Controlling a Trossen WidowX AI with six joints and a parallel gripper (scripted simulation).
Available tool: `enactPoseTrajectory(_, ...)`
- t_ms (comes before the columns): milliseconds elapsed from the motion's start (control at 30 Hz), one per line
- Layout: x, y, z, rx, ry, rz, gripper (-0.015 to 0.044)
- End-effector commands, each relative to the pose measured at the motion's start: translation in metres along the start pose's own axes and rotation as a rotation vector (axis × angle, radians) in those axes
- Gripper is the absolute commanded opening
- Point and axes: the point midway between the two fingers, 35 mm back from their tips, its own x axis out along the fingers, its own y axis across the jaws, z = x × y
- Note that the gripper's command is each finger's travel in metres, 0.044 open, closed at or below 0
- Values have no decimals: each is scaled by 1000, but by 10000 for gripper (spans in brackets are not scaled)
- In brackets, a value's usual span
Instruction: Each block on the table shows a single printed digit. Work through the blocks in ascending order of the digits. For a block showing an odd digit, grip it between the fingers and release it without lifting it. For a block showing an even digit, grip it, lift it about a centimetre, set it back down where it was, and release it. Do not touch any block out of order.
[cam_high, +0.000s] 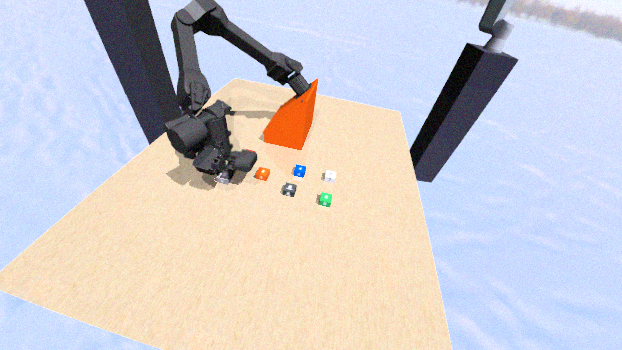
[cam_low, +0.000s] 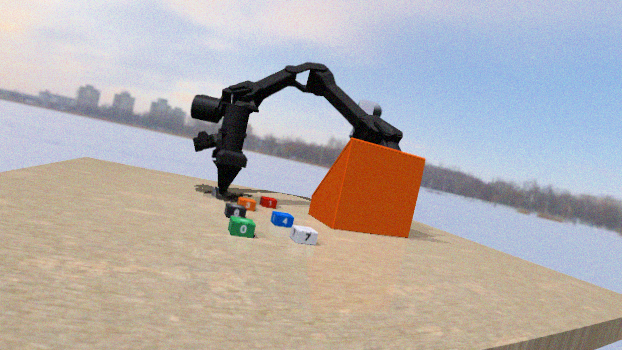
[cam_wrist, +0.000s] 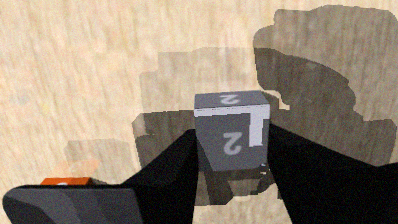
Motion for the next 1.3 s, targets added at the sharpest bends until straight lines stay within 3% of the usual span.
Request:
enactPoseTrajectory(0, 1, 1, 0, -4, 0, 3, 120)
enactPoseTrajectory(467, -14, 1, 0, -4, 0, 4, 120)
enactPoseTrajectory(1267, 1, 1, 0, -4, 0, 3, 120)
